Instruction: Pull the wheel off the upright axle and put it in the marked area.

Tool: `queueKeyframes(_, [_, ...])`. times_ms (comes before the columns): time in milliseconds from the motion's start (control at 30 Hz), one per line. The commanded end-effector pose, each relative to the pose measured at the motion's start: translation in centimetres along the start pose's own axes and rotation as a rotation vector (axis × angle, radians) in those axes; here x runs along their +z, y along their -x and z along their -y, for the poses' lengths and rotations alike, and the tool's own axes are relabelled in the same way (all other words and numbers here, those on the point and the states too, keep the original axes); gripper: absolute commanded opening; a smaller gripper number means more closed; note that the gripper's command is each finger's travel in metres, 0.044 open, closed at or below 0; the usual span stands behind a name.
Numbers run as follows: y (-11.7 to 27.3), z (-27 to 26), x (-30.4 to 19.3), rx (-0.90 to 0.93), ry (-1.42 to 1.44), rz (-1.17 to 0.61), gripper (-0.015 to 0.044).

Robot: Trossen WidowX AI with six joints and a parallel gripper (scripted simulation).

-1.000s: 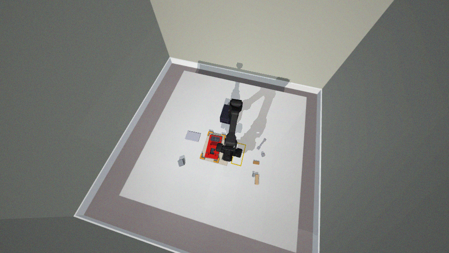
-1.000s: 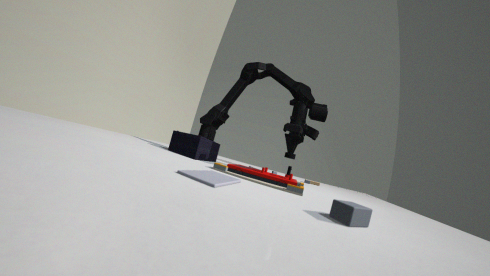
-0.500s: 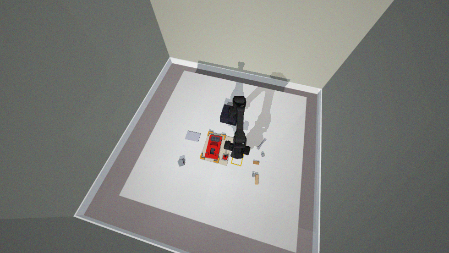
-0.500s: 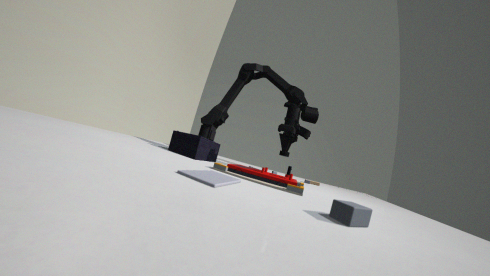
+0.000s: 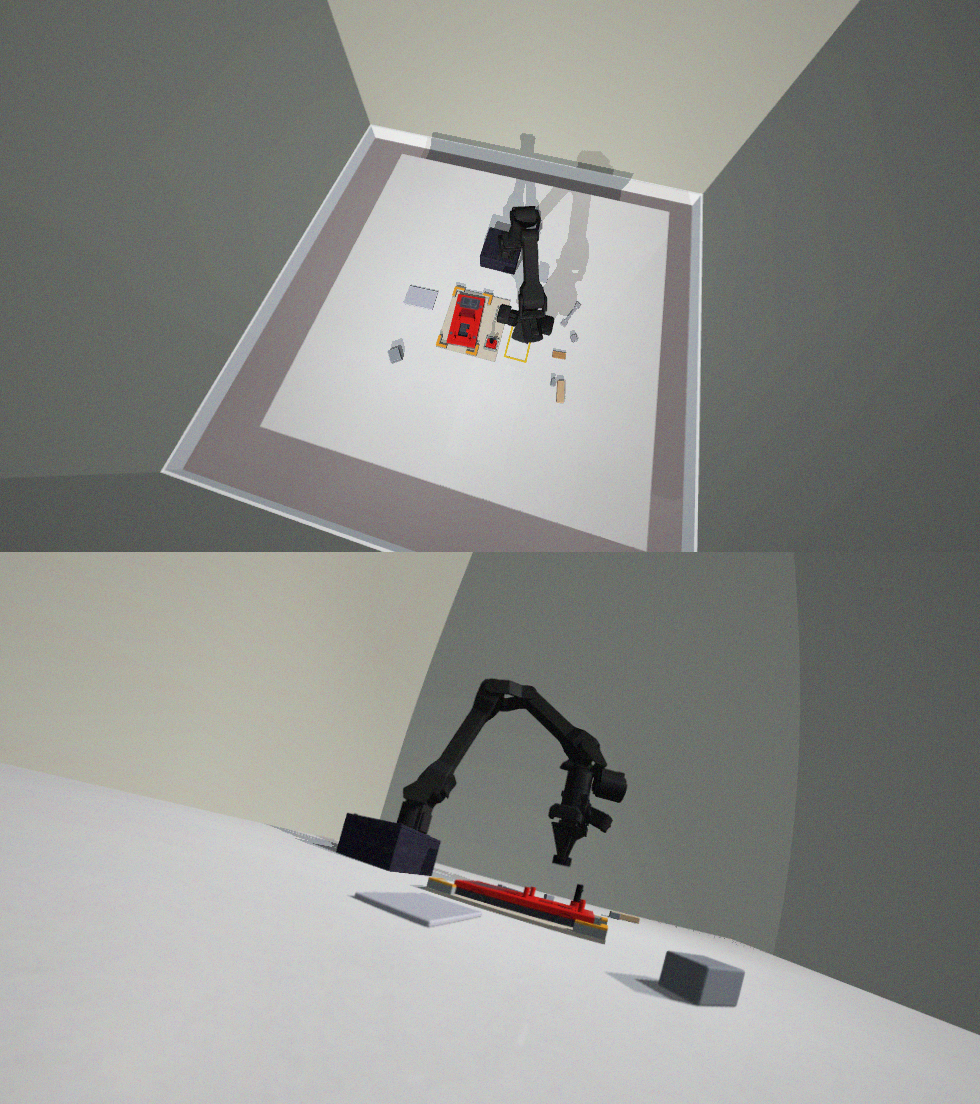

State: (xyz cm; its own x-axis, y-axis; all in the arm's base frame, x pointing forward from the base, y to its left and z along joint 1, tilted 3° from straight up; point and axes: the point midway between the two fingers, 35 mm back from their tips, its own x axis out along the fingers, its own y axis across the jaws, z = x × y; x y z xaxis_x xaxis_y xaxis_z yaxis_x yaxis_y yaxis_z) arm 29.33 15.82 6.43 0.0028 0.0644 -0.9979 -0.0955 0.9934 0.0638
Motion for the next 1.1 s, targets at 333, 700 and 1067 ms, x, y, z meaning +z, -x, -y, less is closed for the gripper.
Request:
queueKeyframes(333, [-6.4,-0.1,0.0,0.0,-0.003,-0.007,0.0])
queueKeyframes(700, [-9.6,0.0,-0.3,0.0,-0.003,-0.007,0.0])
queueKeyframes(1067, [-9.1,0.0,-0.2,-0.003,0.0,-0.008,0.0289])
